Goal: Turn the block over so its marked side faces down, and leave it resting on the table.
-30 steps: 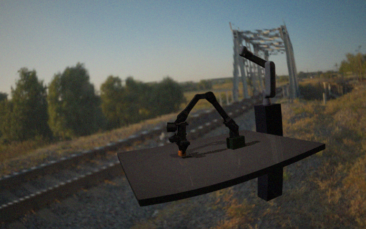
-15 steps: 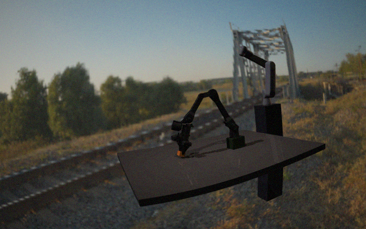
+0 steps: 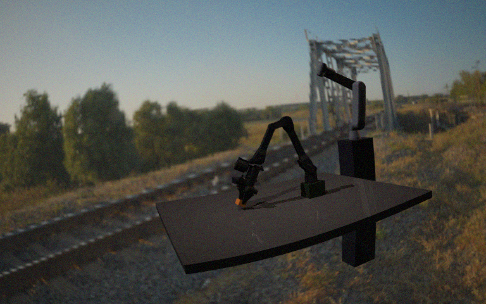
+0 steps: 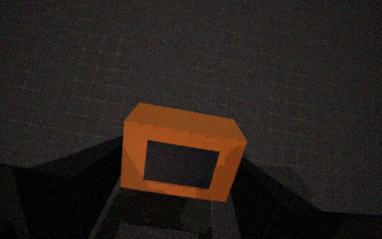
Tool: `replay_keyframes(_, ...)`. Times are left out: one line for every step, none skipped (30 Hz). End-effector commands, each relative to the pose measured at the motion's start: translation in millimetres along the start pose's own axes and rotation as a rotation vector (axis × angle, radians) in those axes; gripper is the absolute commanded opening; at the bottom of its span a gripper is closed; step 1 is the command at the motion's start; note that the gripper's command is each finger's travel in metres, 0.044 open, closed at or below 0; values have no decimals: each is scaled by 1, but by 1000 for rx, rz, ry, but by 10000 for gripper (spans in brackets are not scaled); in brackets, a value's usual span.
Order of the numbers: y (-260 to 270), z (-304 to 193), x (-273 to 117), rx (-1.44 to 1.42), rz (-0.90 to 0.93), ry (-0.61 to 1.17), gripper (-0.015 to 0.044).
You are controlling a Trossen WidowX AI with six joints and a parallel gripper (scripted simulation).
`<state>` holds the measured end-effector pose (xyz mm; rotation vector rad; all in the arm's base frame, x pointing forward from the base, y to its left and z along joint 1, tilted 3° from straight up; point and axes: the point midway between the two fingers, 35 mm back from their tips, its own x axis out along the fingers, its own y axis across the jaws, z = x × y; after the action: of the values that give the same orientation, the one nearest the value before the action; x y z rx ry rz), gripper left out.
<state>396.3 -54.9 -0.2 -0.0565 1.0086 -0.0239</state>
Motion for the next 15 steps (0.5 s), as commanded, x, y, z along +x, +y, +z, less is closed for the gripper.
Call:
replay_keyframes(0,3,-3,-6,3,-26,0)
replay_keyframes(0,3,-2,-6,3,-28,0)
replay_keyframes(0,3,-1,-5,3,-36,0)
replay_keyframes(0,3,2,-4,3,-48,0)
replay_keyframes(0,3,4,-3,3,-63,0)
replay_keyframes(0,3,7,-2,4,-79,0)
replay_keyframes(-1,3,10,-1,4,-94,0)
replay_keyframes(-1,3,12,0,4,-109,0)
replay_keyframes(-1,3,14,1,4,-124,0)
replay_keyframes(-1,3,17,2,4,-139,0)
replay_keyframes(-1,2,19,3,5,-154,0)
replay_keyframes(-1,2,21,5,4,-170,0)
replay_keyframes(-1,2,22,7,4,-185,0)
replay_keyframes(-2,2,24,9,4,-200,0)
replay_keyframes(-2,1,25,11,4,-215,0)
